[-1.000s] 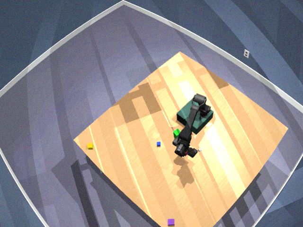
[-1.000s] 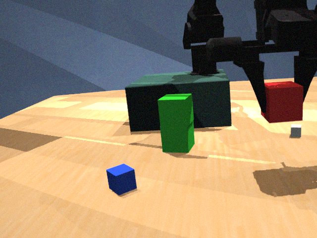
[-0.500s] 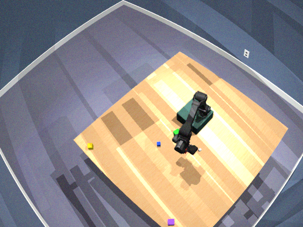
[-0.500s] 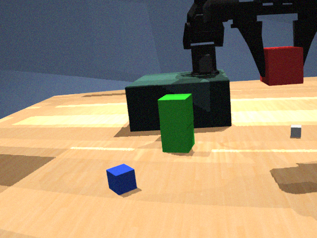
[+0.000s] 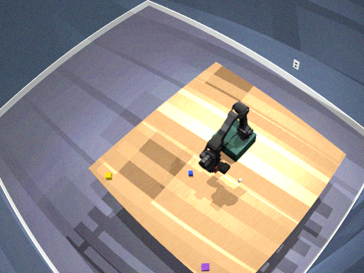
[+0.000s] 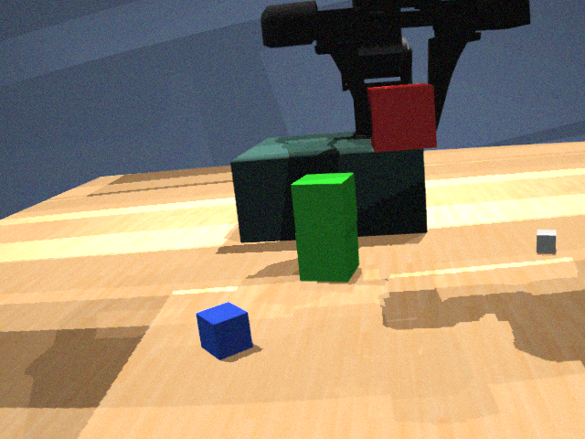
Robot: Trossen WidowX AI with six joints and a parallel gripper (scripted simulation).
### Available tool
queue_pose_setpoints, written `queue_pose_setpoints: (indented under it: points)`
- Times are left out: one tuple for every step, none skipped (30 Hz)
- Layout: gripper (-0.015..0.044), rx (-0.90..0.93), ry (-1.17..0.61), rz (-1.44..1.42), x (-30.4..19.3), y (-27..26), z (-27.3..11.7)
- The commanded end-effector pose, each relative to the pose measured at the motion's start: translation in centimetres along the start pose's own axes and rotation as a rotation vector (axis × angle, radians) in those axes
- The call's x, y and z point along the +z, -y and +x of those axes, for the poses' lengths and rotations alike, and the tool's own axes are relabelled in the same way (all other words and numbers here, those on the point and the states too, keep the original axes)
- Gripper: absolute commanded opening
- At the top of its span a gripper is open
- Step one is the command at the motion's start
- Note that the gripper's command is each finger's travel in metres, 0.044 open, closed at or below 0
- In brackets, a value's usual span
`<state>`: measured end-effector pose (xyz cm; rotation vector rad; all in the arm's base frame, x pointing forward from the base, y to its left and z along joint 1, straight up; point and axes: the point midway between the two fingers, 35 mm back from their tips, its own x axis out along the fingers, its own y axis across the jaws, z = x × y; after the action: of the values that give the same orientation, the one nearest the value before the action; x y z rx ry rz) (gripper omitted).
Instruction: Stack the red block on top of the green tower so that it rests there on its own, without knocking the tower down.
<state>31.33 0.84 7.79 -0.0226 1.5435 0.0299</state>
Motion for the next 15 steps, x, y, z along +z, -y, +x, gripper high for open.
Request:
queue_pose_setpoints:
  points:
    - [0.0,-0.002,0.001,-0.004,-1.3,1.8,0.0]
    - [0.0,-0.003,0.001,-0.004,-1.7,2.3,0.0]
    - [0.0,-0.003,0.0,-0.004,-2.0,2.7,0.0]
    - [0.0,-0.004,0.0,-0.004,-2.4,3.2,0.0]
    - [0.0,-0.004,0.0,-0.004,-2.8,3.7,0.1]
    - [0.0,-0.005,-0.001,-0.004,-3.2,4.1,0.1]
    - [0.0,-0.005,-0.001,-0.004,-3.6,4.5,0.1]
    - [0.0,-0.005,-0.001,-0.004,-4.1,5.0,0.2]
    - [0.0,-0.006,-0.002,-0.004,-4.5,5.4,0.2]
    - [0.0,-0.006,-0.002,-0.004,-4.9,5.7,0.2]
    - [0.0,-0.007,-0.003,-0.004,-5.4,6.1,0.3]
    - [0.0,-0.007,-0.003,-0.004,-5.7,6.4,0.3]
    - [0.0,-0.007,-0.003,-0.004,-5.9,6.6,0.4]
    - [0.0,-0.007,-0.003,-0.004,-6.0,6.6,0.4]
    - [0.0,-0.007,-0.003,-0.004,-6.0,6.6,0.3]
